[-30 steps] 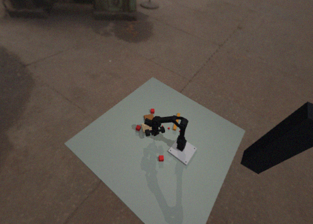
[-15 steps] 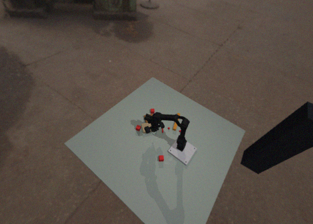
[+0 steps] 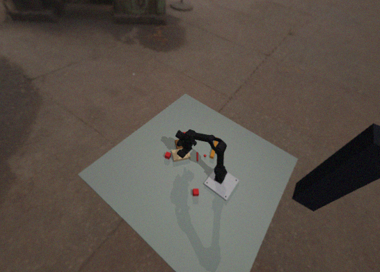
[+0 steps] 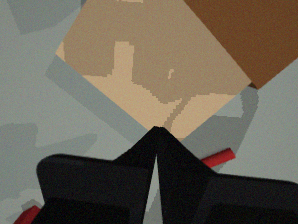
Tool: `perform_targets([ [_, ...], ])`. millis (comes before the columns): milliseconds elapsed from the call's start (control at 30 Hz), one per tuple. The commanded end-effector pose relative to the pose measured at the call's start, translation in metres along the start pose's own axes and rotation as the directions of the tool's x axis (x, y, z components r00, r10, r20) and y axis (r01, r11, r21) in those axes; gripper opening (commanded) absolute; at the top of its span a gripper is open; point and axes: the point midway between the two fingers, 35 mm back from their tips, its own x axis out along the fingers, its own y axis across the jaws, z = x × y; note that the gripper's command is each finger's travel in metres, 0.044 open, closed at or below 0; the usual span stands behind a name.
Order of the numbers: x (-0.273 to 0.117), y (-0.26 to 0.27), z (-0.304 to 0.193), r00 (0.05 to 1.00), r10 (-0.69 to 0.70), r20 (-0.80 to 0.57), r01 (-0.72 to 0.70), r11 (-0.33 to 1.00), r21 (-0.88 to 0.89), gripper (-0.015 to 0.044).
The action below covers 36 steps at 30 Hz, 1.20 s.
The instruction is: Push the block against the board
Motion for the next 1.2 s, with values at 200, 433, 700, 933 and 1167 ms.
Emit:
perform_targets([
  [200,-0.001,-0.036,0.024,1.000,-0.003,0.000,0.003,0.940,-0.342,0.0000],
  [433,-0.002,-0.063,0.037,1.000,-0.006,0.000,0.005,0.830,-0.557,0.0000],
  [700,-0.001,-0.097,0.048,1.000,-0.009,-0.001,0.005,0.647,-0.763,0.0000],
  [933,0.000,-0.128,0.055,1.000,-0.011,-0.002,0.003,0.446,-0.895,0.0000],
  [1167,0.001,-0.134,0.056,1.000,-0.012,-0.002,0.003,0.399,-0.917,0.0000],
])
